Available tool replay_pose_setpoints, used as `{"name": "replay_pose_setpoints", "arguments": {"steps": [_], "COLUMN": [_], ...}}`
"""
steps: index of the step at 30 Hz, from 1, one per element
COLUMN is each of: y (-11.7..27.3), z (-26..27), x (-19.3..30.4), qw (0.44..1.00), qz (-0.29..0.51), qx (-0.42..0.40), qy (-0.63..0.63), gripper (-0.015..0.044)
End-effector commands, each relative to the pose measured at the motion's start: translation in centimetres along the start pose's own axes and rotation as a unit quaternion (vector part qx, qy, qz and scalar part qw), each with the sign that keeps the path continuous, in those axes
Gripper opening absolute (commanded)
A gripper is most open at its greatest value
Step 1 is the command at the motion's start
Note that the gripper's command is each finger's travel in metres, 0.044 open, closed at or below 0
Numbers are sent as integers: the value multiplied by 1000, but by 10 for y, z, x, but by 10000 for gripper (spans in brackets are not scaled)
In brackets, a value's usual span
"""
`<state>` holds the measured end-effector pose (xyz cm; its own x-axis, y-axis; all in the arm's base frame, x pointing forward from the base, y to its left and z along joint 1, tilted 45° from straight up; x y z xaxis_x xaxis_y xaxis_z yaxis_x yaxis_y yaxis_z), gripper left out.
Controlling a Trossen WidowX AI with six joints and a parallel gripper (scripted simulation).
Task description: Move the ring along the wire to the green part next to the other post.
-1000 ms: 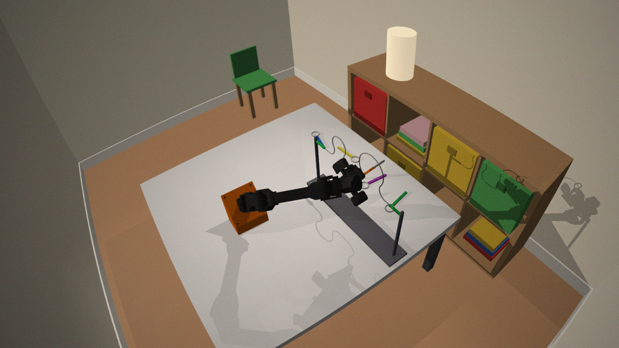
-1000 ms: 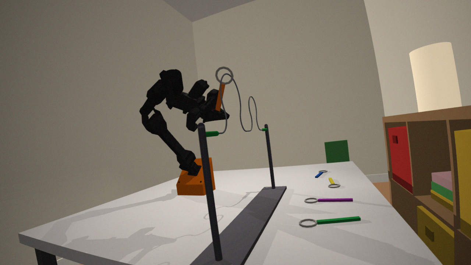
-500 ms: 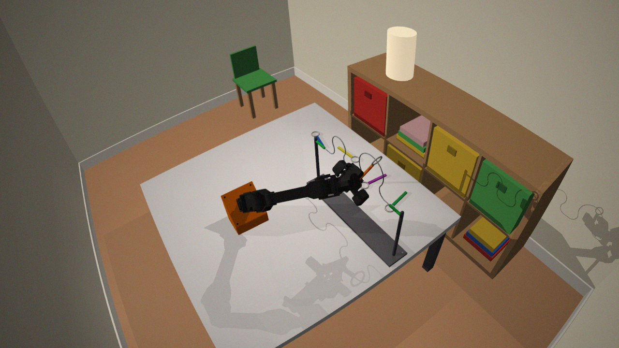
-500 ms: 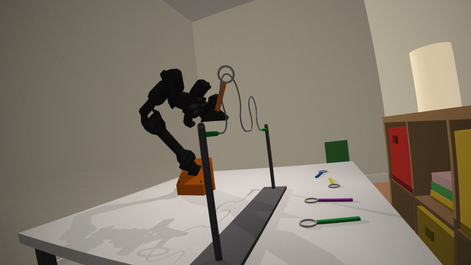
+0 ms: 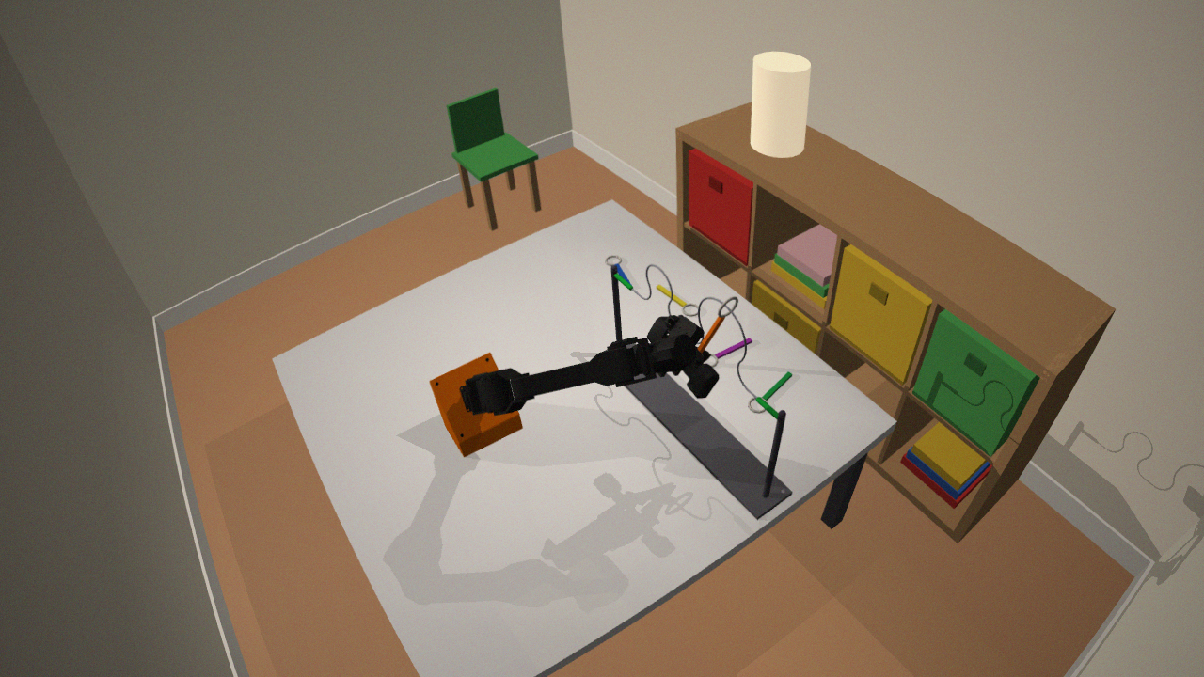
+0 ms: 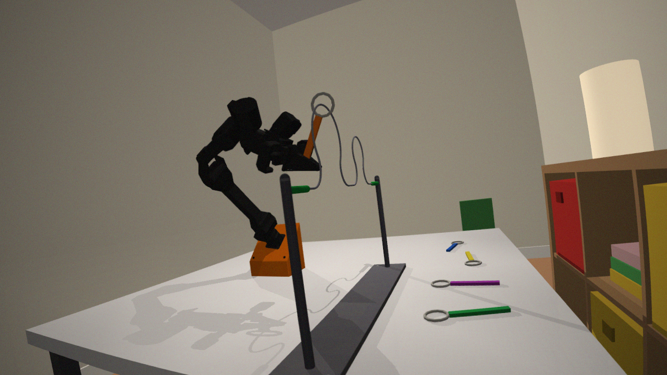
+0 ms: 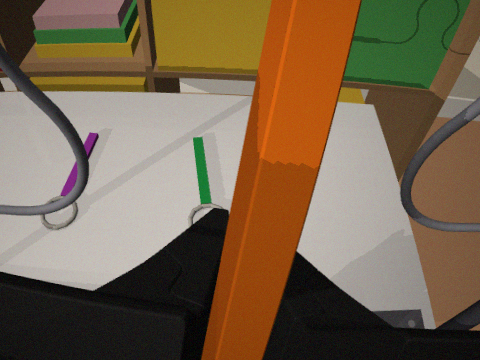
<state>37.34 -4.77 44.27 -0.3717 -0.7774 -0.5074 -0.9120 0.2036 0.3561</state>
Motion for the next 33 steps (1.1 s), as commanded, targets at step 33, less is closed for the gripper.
{"name": "replay_pose_setpoints", "arguments": {"steps": [33], "y": [3], "z": [-17], "x": [2], "qw": [967], "qz": [16], "qx": [133], "qy": [217], "gripper": [-150]}}
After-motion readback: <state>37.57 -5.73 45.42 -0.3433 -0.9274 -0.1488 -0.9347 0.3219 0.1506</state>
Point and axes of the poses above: the point midway between the two fingers, 35 mm back from their tips, its own y axis back along the fingers, its own z axis across the jaws, x = y × z, the point moved 1 cm from there along y, back along the fingers, and after that the axes turned 15 degrees about y, right-handed, at the moved point
